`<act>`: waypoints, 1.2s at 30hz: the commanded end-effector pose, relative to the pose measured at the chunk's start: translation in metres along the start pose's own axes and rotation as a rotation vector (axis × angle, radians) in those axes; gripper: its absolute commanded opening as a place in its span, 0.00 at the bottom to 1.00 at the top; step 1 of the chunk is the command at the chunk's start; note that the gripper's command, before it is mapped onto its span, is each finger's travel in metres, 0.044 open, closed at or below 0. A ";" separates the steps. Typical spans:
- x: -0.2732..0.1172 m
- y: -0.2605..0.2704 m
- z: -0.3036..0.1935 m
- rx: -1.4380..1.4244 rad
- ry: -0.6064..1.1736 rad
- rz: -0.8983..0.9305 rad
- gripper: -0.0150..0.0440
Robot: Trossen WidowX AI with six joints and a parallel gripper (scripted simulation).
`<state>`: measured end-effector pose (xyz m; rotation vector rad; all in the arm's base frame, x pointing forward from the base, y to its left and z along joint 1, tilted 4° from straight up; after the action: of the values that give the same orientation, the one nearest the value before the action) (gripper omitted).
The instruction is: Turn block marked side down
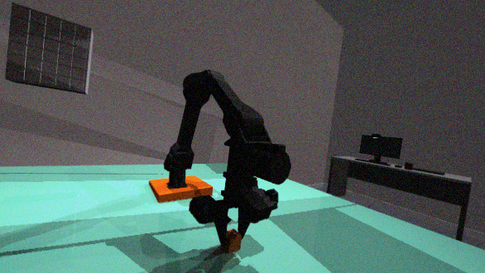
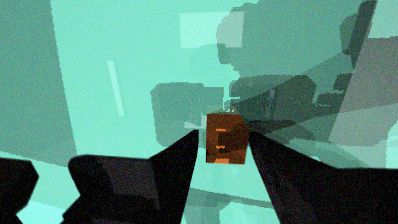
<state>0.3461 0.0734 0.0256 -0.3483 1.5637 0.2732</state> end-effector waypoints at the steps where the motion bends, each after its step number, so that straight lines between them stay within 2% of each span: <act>1: 0.000 0.000 0.000 -0.005 -0.001 0.003 0.47; 16: 0.000 0.000 0.000 -0.005 -0.001 0.003 0.30; 17: -0.001 0.000 0.000 -0.005 -0.001 0.003 0.25; 23: -0.030 0.000 0.000 -0.005 -0.001 0.003 0.25; 36: -0.023 0.001 0.001 -0.007 -0.142 -0.031 0.25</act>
<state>0.3468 0.0759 0.0482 -0.3451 1.4590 0.2743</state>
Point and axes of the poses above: the point midway between the two fingers, 35 mm back from their tips, its own x axis out along the fingers, its own y axis across the jaws, z = x × y, the point moved 1 cm from there along -x, back along the fingers, and after that the axes turned 14 degrees about -x, right-handed, at the moved point
